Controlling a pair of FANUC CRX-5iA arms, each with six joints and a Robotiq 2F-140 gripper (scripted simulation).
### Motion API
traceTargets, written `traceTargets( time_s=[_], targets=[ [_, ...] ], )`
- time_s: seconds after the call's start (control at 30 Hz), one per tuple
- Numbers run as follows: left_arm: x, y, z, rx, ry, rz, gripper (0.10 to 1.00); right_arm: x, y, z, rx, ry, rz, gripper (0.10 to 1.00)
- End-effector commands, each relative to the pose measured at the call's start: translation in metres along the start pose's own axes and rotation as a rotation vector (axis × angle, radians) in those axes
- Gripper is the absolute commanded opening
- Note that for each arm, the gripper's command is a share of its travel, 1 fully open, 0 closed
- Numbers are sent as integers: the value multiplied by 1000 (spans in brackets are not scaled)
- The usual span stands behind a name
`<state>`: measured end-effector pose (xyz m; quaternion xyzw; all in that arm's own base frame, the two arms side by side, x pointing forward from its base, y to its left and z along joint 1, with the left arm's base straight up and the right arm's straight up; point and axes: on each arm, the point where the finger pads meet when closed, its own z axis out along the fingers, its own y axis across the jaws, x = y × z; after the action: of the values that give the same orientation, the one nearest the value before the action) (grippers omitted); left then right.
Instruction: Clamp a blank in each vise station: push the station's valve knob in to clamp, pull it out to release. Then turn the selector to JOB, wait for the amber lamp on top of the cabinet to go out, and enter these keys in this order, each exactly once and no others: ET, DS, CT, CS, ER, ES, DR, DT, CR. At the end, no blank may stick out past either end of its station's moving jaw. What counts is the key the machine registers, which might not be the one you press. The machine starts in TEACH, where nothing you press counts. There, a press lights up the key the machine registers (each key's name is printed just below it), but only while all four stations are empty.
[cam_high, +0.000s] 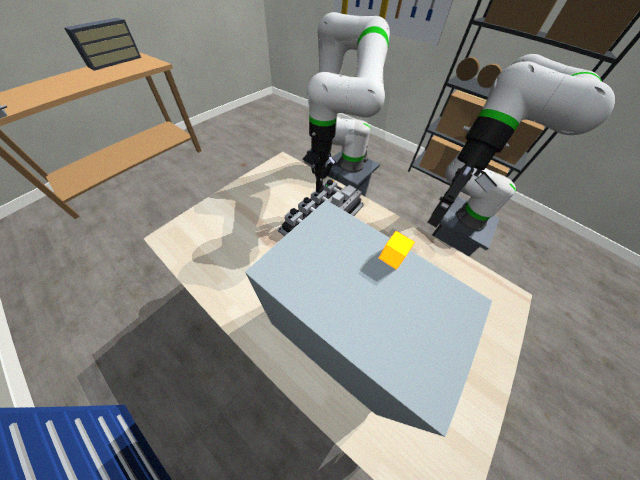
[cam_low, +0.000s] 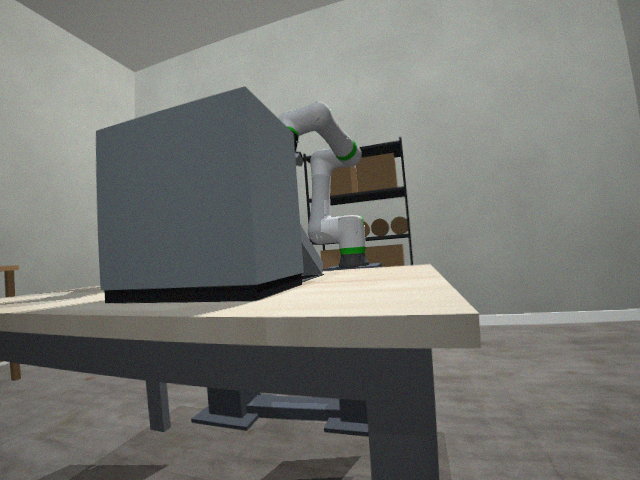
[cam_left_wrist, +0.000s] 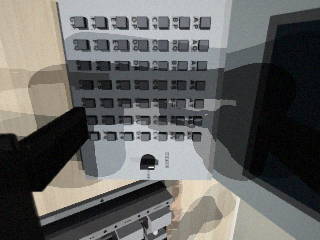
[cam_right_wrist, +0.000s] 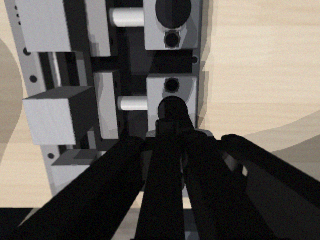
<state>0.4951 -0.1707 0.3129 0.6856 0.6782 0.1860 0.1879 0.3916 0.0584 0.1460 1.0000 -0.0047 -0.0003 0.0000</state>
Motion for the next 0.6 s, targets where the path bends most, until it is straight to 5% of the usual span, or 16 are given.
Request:
traceTargets(
  time_s=[0.0,0.57],
  targets=[
    [0,1,-1,-2,-1,0,1000,1,0,0,0,2,0,99],
    [0,1,-1,-2,-1,0,1000,1,0,8,0,2,0,99]
  ],
)
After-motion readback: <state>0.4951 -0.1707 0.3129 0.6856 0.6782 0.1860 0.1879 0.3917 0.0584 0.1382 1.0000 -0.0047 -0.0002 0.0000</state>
